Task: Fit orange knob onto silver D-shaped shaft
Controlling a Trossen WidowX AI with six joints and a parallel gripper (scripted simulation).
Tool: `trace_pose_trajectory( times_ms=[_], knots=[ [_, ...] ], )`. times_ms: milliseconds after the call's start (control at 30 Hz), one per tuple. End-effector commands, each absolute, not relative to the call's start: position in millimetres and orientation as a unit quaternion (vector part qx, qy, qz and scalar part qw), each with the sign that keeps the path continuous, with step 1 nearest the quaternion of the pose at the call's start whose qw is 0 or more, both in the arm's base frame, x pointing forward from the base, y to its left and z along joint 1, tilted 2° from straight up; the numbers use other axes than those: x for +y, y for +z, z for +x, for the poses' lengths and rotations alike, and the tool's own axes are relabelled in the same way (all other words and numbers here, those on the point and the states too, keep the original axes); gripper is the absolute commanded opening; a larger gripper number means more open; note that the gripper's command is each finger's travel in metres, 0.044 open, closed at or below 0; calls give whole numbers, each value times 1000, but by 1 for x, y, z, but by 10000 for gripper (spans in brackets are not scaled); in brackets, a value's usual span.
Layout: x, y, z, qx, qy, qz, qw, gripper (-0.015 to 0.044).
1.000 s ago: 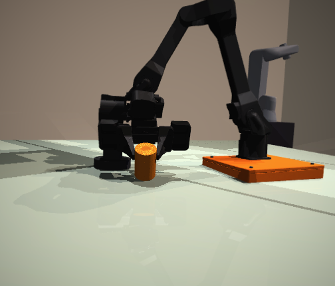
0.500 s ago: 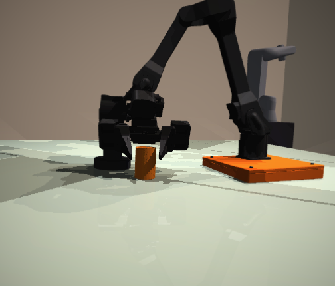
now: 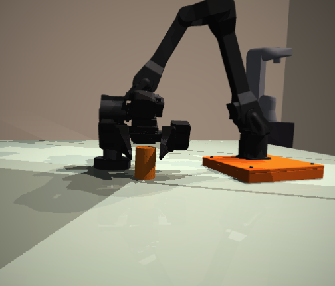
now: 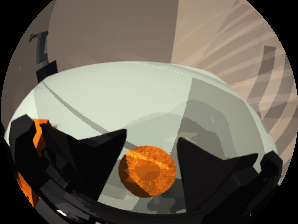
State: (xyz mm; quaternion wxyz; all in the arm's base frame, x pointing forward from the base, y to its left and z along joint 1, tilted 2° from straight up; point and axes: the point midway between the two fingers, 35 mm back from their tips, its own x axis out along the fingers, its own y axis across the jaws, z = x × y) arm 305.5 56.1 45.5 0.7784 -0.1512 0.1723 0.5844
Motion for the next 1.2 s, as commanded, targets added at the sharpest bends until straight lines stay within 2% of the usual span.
trace_pose_trajectory(
  times_ms=[0, 33, 267, 567, 767, 1000, 1067, 1167],
  knots=[
    [56, 45, 305, 173, 584, -150, 779, 260],
    [56, 45, 305, 173, 584, -150, 779, 260],
    [56, 45, 305, 173, 584, -150, 779, 440],
    [56, 48, 306, 173, 584, -150, 779, 440],
    [58, 123, 303, 172, 584, -151, 778, 440],
    [58, 126, 303, 172, 584, -151, 778, 440],
    [61, 123, 303, 201, 586, -162, 768, 440],
    [67, 115, 302, 319, 577, -218, 720, 440]
  ],
)
